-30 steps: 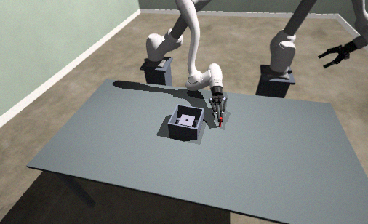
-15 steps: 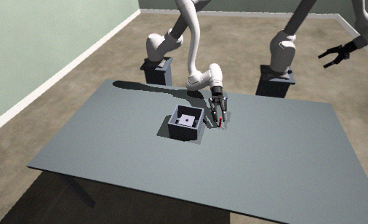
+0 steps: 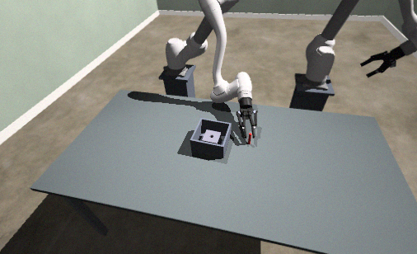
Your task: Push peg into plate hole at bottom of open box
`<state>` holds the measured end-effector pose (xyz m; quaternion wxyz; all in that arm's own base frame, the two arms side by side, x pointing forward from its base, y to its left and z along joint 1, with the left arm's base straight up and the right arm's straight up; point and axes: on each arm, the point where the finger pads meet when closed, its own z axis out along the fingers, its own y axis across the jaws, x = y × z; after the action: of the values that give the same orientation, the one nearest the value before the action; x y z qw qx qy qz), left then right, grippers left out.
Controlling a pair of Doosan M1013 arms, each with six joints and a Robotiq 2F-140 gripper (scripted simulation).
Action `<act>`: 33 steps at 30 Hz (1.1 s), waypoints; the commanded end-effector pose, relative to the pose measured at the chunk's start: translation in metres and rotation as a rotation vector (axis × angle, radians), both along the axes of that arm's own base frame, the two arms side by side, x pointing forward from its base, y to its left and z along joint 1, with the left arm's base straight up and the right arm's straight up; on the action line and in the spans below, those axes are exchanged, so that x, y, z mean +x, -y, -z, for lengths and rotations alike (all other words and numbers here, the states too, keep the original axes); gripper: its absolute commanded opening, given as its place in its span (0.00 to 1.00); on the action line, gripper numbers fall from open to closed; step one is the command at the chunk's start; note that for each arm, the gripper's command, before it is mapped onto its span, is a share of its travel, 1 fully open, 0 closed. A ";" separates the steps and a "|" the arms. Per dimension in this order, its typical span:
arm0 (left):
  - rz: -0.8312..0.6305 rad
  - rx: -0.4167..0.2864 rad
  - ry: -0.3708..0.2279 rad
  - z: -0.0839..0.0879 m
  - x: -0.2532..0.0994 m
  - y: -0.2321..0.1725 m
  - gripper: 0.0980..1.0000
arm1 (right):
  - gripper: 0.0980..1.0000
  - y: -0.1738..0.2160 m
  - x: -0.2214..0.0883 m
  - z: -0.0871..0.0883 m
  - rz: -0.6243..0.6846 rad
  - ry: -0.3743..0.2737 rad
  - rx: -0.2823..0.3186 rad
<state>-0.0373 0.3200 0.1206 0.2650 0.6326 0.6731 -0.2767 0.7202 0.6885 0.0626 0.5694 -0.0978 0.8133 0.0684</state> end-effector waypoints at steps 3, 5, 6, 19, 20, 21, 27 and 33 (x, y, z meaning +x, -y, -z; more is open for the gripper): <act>0.000 0.001 0.000 0.000 0.000 0.000 1.00 | 0.25 0.000 0.000 -0.002 0.000 0.001 0.001; 0.000 0.001 0.000 0.000 0.000 0.000 1.00 | 0.25 0.000 0.000 -0.002 0.000 0.001 0.001; 0.000 0.001 0.000 0.000 0.000 0.000 1.00 | 0.25 0.000 0.000 -0.002 0.000 0.001 0.001; 0.000 0.001 0.000 0.000 0.000 0.000 1.00 | 0.25 0.000 0.000 -0.002 0.000 0.001 0.001; 0.000 0.001 0.000 0.000 0.000 0.000 1.00 | 0.25 0.000 -0.001 -0.002 0.000 0.001 0.001; 0.000 0.001 0.000 0.000 0.000 0.000 1.00 | 0.25 0.000 -0.002 -0.002 0.000 0.001 0.001; 0.000 0.001 0.000 0.000 0.000 0.000 1.00 | 0.25 0.004 -0.018 -0.008 0.000 0.001 0.001; 0.000 0.001 0.000 0.000 0.000 0.000 1.00 | 0.25 0.009 -0.038 -0.016 0.000 0.001 0.001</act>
<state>-0.0373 0.3200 0.1206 0.2650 0.6326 0.6731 -0.2767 0.6854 0.6801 0.0756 0.5694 -0.0978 0.8133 0.0685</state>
